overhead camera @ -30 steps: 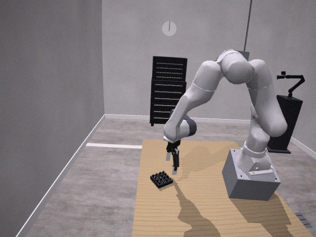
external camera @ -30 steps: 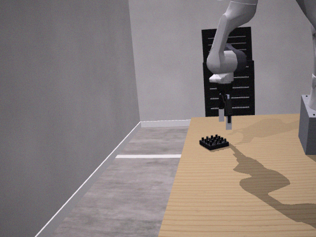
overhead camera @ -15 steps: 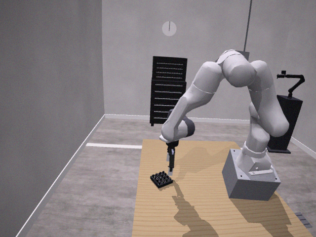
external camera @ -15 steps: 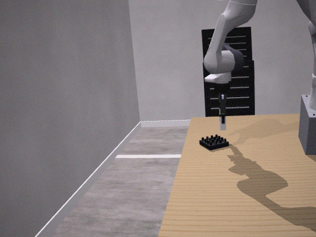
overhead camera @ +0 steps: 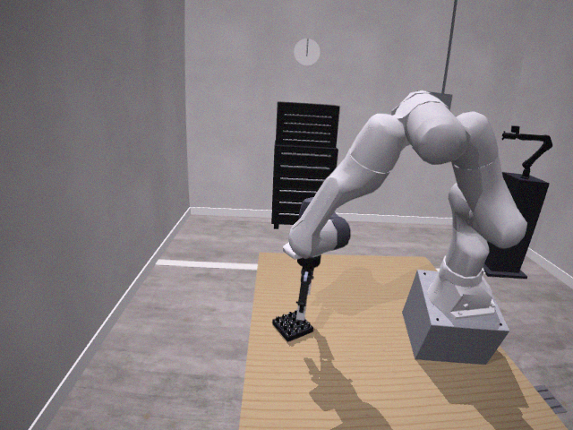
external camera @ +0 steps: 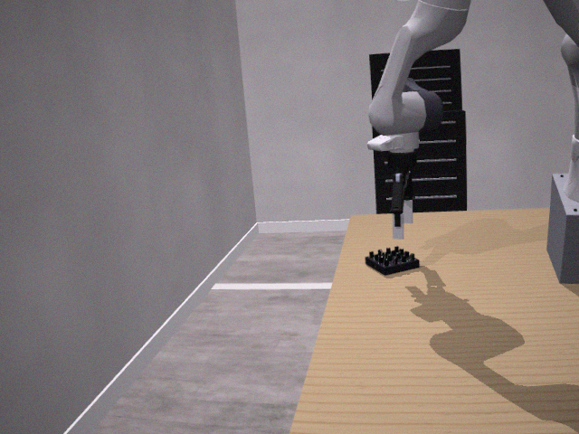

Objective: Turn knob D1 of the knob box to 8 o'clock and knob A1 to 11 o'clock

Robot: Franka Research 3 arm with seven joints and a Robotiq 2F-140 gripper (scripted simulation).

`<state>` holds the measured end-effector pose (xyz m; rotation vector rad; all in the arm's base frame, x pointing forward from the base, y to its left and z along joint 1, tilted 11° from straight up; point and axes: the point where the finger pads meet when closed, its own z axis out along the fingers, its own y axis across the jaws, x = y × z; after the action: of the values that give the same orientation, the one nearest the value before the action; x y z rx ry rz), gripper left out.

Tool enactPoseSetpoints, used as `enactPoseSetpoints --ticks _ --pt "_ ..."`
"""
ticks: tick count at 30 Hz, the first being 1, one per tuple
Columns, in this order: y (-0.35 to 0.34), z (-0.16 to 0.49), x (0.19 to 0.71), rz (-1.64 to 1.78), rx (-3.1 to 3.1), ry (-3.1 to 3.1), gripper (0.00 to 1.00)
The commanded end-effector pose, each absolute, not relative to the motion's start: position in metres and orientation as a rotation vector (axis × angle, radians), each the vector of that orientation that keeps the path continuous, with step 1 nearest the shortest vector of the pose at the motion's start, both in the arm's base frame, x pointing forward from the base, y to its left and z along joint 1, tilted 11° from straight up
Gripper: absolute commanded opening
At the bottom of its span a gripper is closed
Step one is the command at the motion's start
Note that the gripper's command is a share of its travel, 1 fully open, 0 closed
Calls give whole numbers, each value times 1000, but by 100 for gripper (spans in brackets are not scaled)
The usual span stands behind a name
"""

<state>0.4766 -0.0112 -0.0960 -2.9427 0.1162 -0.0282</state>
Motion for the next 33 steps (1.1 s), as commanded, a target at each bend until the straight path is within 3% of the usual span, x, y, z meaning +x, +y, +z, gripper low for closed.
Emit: enactPoseSetpoints --ticks 1,33 --pt "-7 -96 476 27 -2931 302 100" --pt "24 -83 499 86 -2800 939 100"
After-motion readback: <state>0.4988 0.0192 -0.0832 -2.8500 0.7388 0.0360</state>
